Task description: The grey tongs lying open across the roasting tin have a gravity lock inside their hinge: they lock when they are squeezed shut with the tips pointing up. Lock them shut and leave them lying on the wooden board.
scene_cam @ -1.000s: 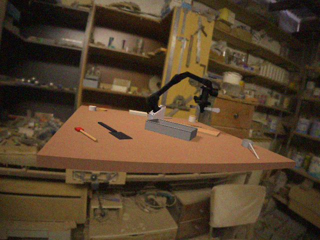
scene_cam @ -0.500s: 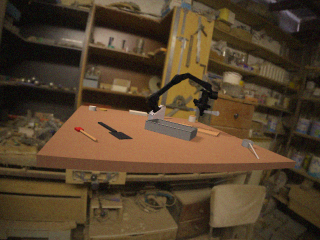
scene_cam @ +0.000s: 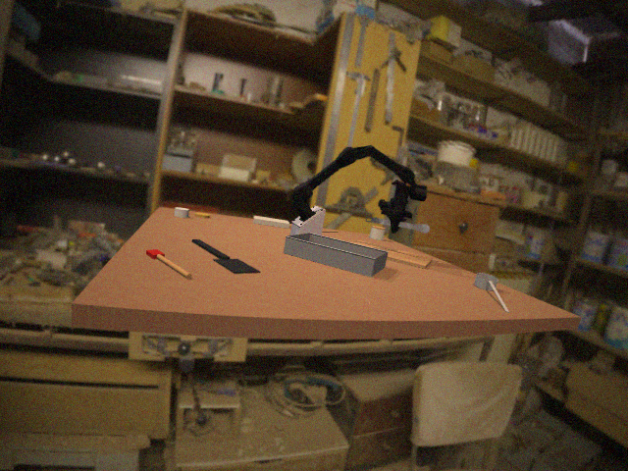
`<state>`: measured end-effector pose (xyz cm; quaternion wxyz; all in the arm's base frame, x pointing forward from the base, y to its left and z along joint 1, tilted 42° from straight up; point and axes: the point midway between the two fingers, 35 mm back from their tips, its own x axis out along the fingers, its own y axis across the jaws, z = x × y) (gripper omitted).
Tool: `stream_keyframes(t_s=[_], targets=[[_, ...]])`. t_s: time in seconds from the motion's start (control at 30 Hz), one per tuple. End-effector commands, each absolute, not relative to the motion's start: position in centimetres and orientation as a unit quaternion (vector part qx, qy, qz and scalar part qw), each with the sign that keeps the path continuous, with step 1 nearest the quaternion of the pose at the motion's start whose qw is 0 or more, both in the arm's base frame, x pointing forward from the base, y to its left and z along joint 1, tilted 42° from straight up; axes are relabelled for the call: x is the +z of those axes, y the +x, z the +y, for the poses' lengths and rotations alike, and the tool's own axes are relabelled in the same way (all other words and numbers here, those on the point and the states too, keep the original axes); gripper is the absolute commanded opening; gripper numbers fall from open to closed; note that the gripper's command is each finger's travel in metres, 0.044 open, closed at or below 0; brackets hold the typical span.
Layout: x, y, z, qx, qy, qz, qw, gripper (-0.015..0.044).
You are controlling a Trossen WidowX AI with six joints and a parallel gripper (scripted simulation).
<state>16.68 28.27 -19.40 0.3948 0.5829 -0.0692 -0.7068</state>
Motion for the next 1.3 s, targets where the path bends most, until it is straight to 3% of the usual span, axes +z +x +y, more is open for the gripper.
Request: stream_keyframes(t_s=[0.0, 1.1, 1.27], targets=[[-19.8, 16.7, 27.9, -0.705, 0.583, -0.067, 0.398, -0.015], [-23.1, 16.5, 24.5, -0.705, 0.583, -0.068, 0.398, -0.015], [-23.1, 16.4, 24.5, -0.707, 0.582, -0.07, 0.396, -0.0019]])
